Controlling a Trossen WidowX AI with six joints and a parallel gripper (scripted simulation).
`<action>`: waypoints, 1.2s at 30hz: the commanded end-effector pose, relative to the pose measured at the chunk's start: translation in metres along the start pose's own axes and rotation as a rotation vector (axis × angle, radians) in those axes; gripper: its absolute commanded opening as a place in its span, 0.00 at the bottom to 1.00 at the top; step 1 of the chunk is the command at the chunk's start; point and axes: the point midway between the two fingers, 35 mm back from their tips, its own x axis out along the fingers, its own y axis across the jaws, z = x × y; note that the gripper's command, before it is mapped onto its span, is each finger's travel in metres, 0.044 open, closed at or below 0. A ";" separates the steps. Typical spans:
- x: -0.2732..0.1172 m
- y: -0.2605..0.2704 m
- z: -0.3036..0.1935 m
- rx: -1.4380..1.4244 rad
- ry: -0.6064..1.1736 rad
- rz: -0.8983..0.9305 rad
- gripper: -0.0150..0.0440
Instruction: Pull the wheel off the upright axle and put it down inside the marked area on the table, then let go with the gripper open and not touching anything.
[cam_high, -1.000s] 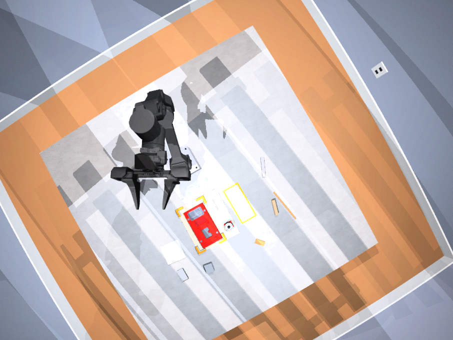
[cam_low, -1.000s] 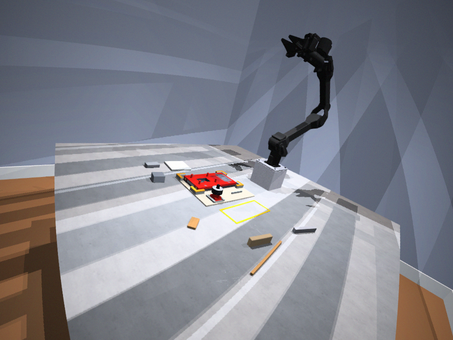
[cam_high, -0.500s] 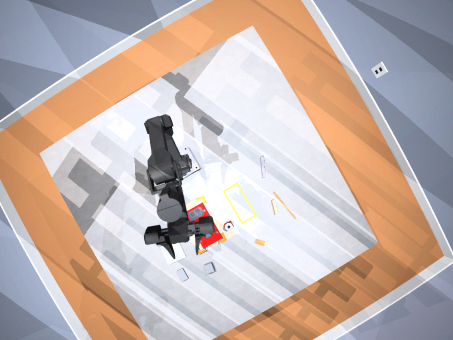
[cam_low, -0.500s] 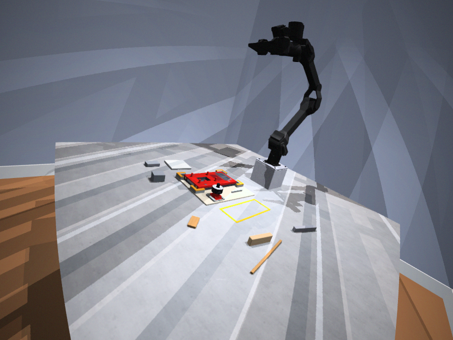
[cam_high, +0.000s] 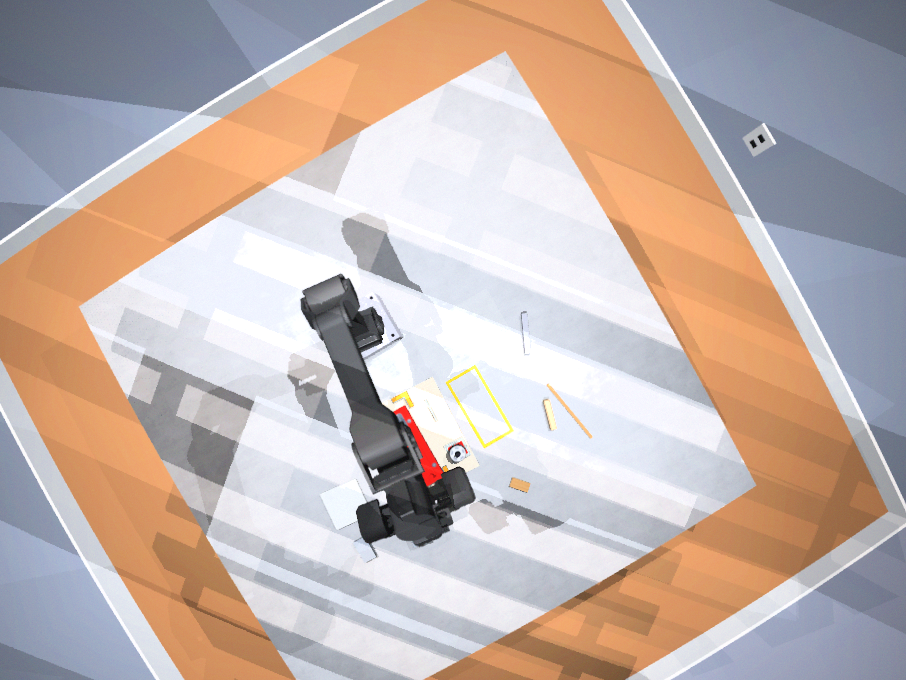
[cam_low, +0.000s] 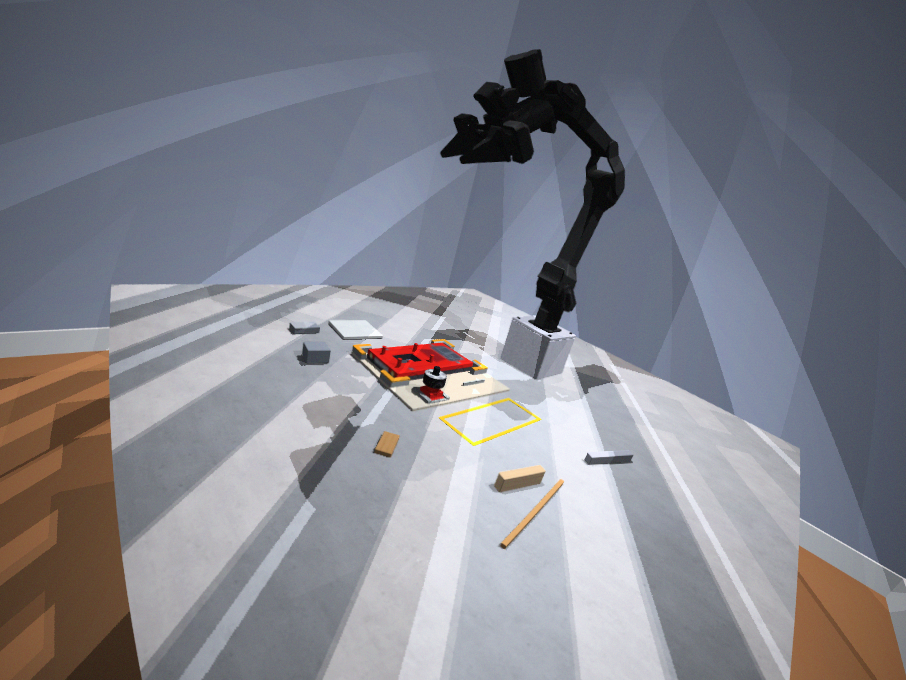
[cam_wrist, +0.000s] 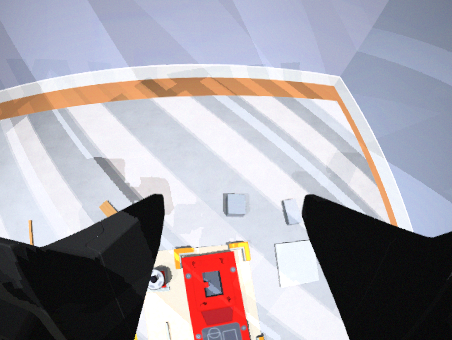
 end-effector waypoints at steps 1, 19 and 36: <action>0.039 0.016 -0.020 -0.022 0.122 0.040 0.76; 0.174 0.088 -0.164 -0.095 0.699 0.175 0.76; 0.192 0.103 -0.213 -0.108 0.812 0.189 0.76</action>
